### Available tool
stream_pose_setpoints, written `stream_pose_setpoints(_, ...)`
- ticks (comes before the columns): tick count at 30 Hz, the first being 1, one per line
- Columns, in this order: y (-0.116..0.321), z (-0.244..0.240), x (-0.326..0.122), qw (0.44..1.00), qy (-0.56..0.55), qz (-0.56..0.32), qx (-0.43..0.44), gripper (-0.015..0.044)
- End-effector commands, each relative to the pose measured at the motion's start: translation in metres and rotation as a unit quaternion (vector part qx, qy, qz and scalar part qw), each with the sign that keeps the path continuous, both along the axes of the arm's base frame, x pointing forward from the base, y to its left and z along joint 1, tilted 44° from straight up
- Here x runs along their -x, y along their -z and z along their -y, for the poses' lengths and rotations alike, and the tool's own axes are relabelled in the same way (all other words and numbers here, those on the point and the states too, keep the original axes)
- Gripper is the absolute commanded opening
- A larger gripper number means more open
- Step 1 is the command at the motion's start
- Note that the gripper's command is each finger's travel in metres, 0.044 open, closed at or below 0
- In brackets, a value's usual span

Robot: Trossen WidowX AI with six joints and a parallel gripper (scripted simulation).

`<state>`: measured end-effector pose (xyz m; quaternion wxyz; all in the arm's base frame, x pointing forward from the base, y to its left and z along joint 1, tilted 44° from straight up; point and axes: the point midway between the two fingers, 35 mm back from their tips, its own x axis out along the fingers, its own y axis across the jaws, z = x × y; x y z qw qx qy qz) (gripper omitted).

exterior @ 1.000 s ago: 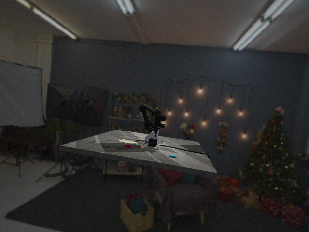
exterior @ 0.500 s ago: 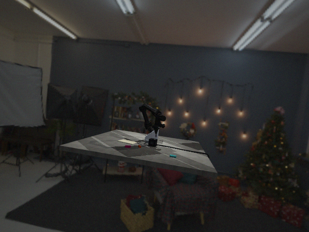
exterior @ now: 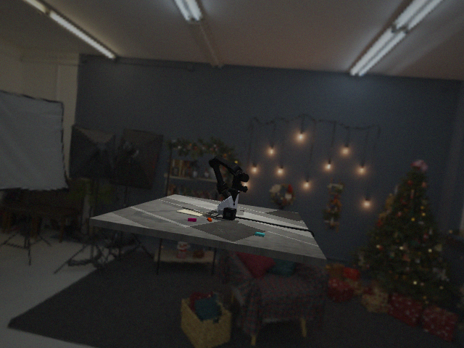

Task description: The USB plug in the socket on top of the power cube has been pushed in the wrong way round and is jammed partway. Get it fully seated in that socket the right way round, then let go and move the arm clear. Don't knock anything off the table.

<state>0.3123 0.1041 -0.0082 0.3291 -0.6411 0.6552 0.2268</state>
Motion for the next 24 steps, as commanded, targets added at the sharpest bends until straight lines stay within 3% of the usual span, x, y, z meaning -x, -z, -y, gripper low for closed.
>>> stream_pose_setpoints(1, 0.0005, 0.001, -0.0001, 1.0, 0.001, 0.002, 0.002, 0.0)
stream_pose_setpoints(24, 0.0015, 0.0039, -0.0001, 1.0, 0.004, 0.004, 0.006, 0.0)
